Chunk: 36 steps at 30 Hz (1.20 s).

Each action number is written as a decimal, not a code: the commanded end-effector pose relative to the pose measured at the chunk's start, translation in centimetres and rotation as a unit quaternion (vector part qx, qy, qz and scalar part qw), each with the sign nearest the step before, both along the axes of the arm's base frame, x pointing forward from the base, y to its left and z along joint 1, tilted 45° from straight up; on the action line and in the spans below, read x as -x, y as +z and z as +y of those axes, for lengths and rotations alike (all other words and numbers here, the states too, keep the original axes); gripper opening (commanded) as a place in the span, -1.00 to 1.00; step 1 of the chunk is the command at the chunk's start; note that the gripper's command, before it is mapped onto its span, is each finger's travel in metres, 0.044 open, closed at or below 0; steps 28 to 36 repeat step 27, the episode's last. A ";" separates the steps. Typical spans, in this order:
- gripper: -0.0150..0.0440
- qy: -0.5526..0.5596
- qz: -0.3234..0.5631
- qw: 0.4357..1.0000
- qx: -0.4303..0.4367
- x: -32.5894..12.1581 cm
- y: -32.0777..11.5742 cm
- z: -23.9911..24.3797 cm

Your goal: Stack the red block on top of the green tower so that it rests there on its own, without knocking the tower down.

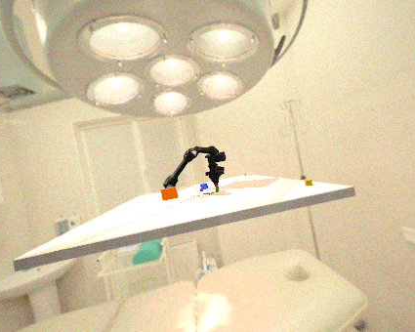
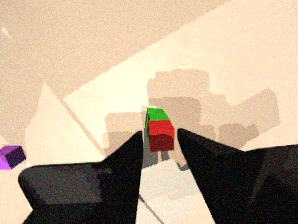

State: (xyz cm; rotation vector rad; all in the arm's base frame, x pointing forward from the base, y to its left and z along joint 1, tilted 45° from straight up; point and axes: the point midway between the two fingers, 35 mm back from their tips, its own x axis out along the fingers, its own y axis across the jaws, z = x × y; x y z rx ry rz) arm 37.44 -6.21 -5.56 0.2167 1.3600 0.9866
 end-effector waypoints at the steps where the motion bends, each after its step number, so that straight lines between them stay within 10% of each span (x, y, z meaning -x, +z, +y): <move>1: 0.31 0.000 -0.001 1.000 0.000 0.0 0.0 0.0; 9: 1.00 0.000 -0.001 1.000 0.000 0.0 0.0 0.0; 36: 1.00 0.000 -0.001 1.000 0.000 0.0 0.0 0.0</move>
